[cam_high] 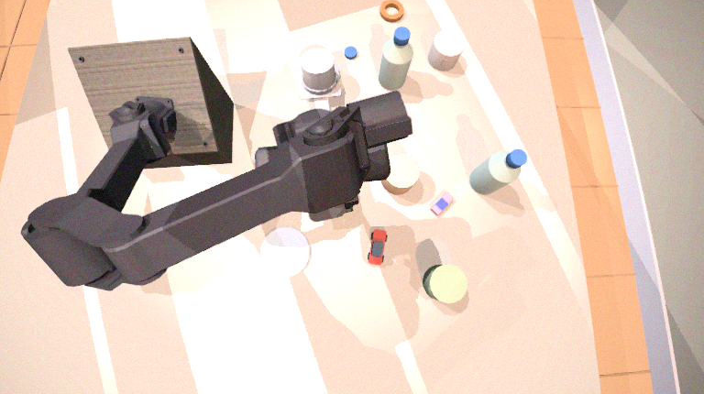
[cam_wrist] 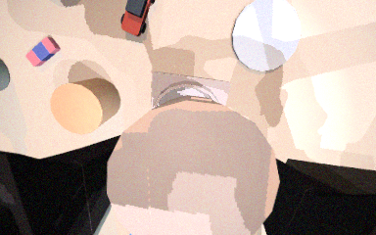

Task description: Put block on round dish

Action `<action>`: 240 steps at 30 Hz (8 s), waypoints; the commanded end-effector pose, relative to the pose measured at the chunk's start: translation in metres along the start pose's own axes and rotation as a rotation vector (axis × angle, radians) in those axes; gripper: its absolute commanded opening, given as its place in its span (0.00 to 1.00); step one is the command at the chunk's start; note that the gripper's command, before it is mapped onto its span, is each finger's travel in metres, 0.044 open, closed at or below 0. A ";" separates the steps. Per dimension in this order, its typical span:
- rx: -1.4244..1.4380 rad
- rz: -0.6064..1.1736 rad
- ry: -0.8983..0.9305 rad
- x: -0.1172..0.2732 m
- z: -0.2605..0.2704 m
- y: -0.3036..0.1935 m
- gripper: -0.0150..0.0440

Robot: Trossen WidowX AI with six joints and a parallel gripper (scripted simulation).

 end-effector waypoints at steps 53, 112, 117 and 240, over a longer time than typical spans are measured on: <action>-0.020 0.110 -0.011 -0.054 -0.072 0.076 0.25; -0.003 -0.019 0.010 -0.144 -0.208 0.128 0.25; -0.003 -0.020 0.010 -0.152 -0.208 0.128 0.25; 0.461 -0.001 0.039 -0.032 0.009 -0.014 0.25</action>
Point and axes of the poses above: the point midway between the two fingers, 35 mm back from their tips, its own x axis back along the fingers, its own z axis across the jaws, y = z × x, the point moved 2 cm from there along x, back along the fingers, and after that the axes turned 2 degrees about x, right-handed, at the moved point
